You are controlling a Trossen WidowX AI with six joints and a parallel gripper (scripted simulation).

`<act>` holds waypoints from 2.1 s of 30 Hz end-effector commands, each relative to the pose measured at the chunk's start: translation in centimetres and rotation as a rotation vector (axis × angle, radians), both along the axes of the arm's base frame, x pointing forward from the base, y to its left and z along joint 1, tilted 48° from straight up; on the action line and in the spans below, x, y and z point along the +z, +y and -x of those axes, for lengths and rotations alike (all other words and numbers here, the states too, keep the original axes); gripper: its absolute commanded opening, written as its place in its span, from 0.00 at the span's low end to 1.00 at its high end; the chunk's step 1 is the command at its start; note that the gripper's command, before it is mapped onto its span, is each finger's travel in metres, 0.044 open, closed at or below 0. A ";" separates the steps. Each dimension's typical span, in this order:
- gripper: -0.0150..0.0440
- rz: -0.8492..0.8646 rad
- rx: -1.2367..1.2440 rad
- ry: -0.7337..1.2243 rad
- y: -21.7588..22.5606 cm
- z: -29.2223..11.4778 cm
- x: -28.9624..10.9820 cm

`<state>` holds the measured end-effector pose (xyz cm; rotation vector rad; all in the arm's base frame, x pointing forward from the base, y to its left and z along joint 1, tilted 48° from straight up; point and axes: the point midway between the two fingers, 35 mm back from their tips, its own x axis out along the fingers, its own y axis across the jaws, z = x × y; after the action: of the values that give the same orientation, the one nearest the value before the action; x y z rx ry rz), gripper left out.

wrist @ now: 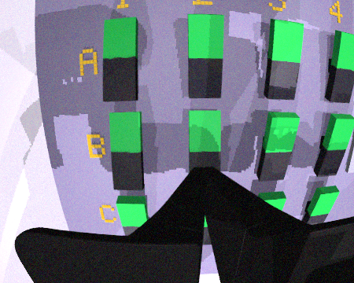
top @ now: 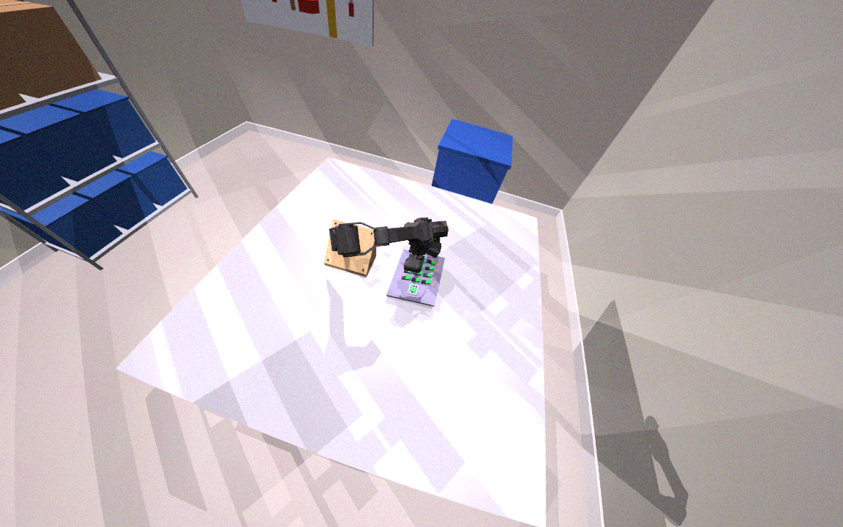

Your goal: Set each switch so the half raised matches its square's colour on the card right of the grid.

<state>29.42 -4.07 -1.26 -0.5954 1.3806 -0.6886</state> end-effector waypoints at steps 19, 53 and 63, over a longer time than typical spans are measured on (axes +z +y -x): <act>0.25 0.006 0.003 0.003 -0.4 0.0 -0.2; 0.25 0.000 -0.016 0.021 1.5 -0.9 7.3; 0.25 0.004 -0.018 0.022 -0.5 -1.2 9.1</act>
<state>30.75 -4.20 8.08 -0.5818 1.3937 -0.7020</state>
